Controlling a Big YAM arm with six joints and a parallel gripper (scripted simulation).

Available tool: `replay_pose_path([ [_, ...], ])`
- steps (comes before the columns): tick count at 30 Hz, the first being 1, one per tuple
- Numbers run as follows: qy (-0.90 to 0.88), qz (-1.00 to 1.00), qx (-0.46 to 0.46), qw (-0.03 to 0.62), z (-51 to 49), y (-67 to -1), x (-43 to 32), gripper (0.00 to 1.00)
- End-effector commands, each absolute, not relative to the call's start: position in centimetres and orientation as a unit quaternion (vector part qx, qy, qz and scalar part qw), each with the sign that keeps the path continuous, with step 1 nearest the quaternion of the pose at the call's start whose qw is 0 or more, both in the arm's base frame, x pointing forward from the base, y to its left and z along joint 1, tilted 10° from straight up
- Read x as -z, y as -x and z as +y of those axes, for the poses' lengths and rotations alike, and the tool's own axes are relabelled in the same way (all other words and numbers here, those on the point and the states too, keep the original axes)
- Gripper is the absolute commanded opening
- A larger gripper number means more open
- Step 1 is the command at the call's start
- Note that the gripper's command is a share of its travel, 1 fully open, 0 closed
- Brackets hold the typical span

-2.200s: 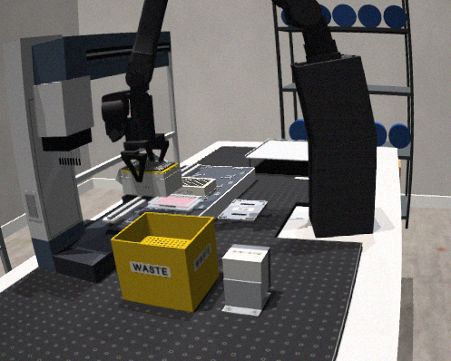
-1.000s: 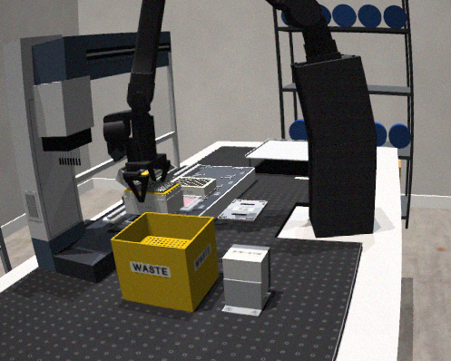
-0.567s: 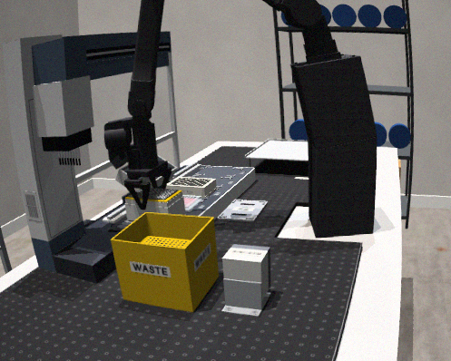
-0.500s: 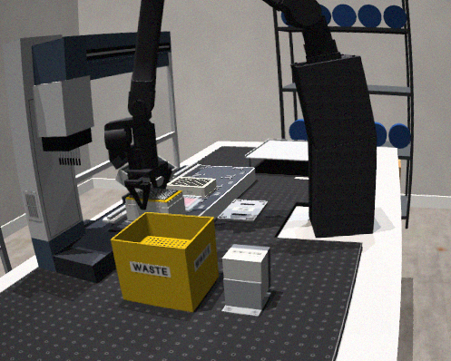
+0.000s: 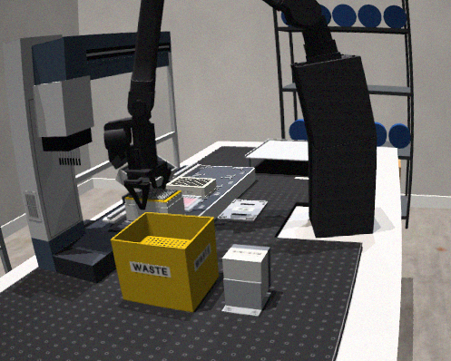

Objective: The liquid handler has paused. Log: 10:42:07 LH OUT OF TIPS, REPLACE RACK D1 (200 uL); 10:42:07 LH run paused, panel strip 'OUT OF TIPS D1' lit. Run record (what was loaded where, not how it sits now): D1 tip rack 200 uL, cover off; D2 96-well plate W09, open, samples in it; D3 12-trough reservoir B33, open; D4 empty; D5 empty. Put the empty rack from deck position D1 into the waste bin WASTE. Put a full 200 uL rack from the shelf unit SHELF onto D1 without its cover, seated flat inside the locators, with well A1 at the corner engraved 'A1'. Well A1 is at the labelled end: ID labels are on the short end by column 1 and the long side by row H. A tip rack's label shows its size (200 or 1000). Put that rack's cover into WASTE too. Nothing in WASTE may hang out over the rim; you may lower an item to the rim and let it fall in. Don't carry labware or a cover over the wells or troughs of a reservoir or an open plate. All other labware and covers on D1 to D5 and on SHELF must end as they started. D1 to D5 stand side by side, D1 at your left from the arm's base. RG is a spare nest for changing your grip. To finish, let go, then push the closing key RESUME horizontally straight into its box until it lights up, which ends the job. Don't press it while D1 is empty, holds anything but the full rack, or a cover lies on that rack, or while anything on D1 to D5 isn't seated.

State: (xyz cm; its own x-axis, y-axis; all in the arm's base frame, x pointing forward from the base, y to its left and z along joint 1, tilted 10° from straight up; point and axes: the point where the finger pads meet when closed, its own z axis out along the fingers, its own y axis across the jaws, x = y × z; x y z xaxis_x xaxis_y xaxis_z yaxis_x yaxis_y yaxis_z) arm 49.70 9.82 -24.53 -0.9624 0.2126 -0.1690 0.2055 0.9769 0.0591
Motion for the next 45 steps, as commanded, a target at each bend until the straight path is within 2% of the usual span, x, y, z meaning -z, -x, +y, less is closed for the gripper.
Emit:
replay_pose_path([
  [1, -0.104, 0.991, -0.019, 0.084, 9.23, -49.94, 25.32, 0.00],
  [45, -0.104, 0.991, -0.018, 0.082, 9.17, -49.65, 25.41, 0.00],
])
